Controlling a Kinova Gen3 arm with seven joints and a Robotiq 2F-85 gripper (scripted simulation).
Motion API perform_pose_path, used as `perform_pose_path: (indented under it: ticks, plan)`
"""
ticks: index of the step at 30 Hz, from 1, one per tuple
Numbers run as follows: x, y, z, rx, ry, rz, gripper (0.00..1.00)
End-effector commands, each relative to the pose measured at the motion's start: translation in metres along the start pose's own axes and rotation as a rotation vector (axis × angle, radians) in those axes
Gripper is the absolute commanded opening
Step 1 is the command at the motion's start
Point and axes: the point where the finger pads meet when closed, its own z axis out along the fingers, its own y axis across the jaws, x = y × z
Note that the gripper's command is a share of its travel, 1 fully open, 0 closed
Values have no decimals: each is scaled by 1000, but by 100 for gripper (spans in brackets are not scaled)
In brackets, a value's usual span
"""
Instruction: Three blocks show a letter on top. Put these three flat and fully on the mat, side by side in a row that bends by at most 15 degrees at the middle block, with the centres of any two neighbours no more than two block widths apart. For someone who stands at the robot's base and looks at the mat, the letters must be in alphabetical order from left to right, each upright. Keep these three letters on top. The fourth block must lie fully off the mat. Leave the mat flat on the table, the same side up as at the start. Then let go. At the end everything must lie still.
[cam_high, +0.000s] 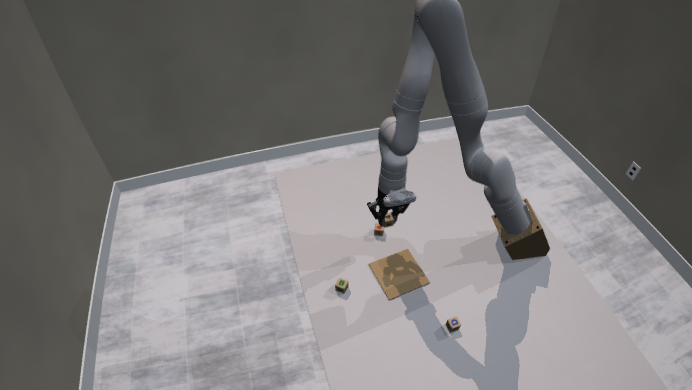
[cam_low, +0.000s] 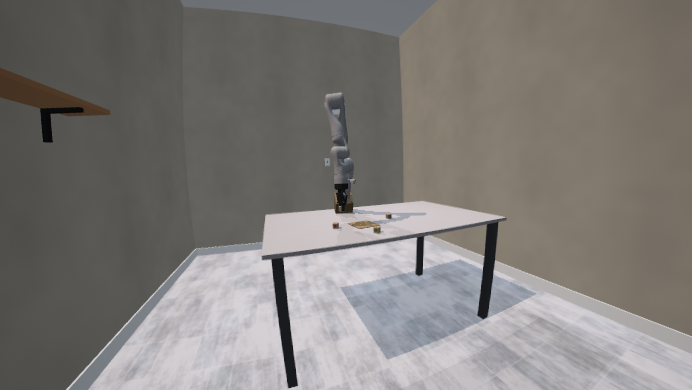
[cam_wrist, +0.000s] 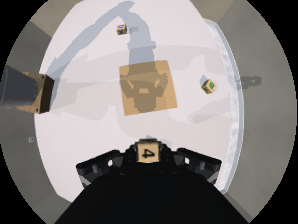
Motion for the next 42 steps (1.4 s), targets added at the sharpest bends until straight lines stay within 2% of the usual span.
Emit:
perform_pose_path:
  ticks: [1,42]
  plan:
    - [2,-1,2,5,1,-6,26]
    - [1,-1,30,5,1,-6,26]
